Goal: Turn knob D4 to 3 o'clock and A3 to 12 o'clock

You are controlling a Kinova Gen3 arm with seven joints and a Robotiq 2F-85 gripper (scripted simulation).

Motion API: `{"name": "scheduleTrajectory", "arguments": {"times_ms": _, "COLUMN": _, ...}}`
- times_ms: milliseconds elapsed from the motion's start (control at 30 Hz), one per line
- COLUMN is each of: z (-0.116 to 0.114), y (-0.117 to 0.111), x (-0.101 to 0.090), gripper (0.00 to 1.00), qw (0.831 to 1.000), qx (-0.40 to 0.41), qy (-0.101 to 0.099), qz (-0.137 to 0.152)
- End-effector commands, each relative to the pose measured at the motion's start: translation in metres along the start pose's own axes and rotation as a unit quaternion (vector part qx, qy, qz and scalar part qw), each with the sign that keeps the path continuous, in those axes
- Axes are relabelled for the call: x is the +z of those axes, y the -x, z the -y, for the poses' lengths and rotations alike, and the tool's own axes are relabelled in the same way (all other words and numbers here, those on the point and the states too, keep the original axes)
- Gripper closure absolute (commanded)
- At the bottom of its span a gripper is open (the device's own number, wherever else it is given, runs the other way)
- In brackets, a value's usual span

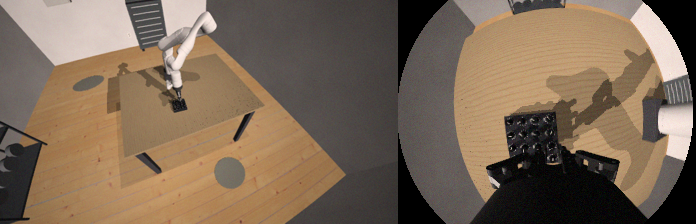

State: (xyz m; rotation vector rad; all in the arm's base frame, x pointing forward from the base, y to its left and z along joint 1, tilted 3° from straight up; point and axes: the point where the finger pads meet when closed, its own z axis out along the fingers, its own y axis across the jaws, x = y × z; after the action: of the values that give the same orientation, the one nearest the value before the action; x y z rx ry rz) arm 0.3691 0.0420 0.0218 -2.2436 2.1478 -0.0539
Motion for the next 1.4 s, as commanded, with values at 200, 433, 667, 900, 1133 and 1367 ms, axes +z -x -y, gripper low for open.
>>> {"name": "scheduleTrajectory", "arguments": {"times_ms": 200, "z": 0.000, "y": 0.000, "x": 0.001, "gripper": 0.81, "qw": 1.000, "qx": -0.003, "qy": -0.001, "qz": 0.000}}
{"name": "scheduleTrajectory", "arguments": {"times_ms": 433, "z": 0.001, "y": 0.000, "x": 0.005, "gripper": 0.81, "qw": 1.000, "qx": -0.003, "qy": -0.003, "qz": 0.000}}
{"name": "scheduleTrajectory", "arguments": {"times_ms": 667, "z": 0.001, "y": 0.000, "x": 0.010, "gripper": 0.81, "qw": 1.000, "qx": -0.003, "qy": -0.002, "qz": 0.000}}
{"name": "scheduleTrajectory", "arguments": {"times_ms": 900, "z": 0.000, "y": 0.000, "x": 0.014, "gripper": 0.81, "qw": 1.000, "qx": -0.002, "qy": -0.001, "qz": 0.000}}
{"name": "scheduleTrajectory", "arguments": {"times_ms": 1133, "z": -0.001, "y": -0.001, "x": 0.015, "gripper": 0.81, "qw": 1.000, "qx": -0.002, "qy": 0.000, "qz": -0.001}}
{"name": "scheduleTrajectory", "arguments": {"times_ms": 1367, "z": -0.001, "y": -0.001, "x": 0.015, "gripper": 0.81, "qw": 1.000, "qx": -0.002, "qy": 0.000, "qz": -0.001}}
